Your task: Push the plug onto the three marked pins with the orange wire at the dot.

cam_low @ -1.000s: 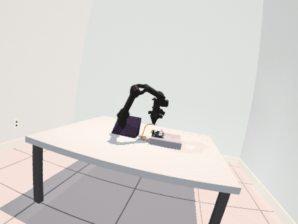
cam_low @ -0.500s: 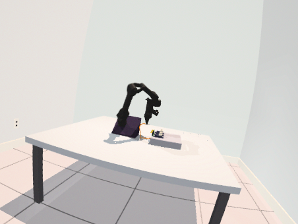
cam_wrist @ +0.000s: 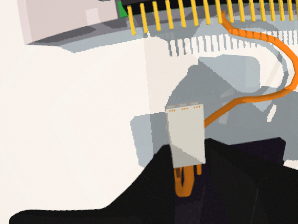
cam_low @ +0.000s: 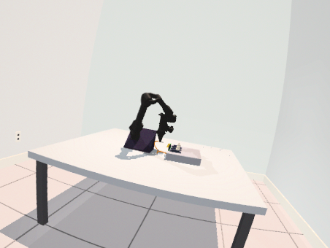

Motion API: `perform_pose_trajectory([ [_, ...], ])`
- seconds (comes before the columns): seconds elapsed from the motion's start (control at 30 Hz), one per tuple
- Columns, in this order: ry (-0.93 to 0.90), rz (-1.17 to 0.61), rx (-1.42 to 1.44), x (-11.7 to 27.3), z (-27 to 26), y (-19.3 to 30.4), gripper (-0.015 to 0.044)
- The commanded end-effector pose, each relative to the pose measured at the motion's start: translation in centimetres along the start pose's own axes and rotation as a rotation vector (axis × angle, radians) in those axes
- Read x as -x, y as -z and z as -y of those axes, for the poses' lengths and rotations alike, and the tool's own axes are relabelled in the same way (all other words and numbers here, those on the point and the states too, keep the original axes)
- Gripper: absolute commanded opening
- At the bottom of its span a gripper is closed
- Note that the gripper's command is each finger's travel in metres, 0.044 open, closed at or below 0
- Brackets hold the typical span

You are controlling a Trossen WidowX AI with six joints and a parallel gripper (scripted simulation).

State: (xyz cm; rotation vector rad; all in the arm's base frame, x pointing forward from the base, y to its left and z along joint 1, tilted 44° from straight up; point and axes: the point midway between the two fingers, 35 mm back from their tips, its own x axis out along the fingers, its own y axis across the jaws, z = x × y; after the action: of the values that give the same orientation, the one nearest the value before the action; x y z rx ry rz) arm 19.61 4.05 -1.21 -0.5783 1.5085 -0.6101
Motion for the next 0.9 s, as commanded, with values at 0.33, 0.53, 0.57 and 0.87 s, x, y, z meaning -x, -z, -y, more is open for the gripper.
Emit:
perform_pose_trajectory([
  [0.33, 0.003, 0.003, 0.004, -0.5, -0.1, -3.0, 0.0000],
  [0.53, 0.003, 0.004, 0.004, -0.5, -0.1, -3.5, 0.0000],
  [0.57, 0.003, 0.004, 0.004, -0.5, -0.1, -3.6, 0.0000],
  [0.87, 0.003, 0.004, 0.004, -0.4, 0.0, -4.0, 0.0000],
])
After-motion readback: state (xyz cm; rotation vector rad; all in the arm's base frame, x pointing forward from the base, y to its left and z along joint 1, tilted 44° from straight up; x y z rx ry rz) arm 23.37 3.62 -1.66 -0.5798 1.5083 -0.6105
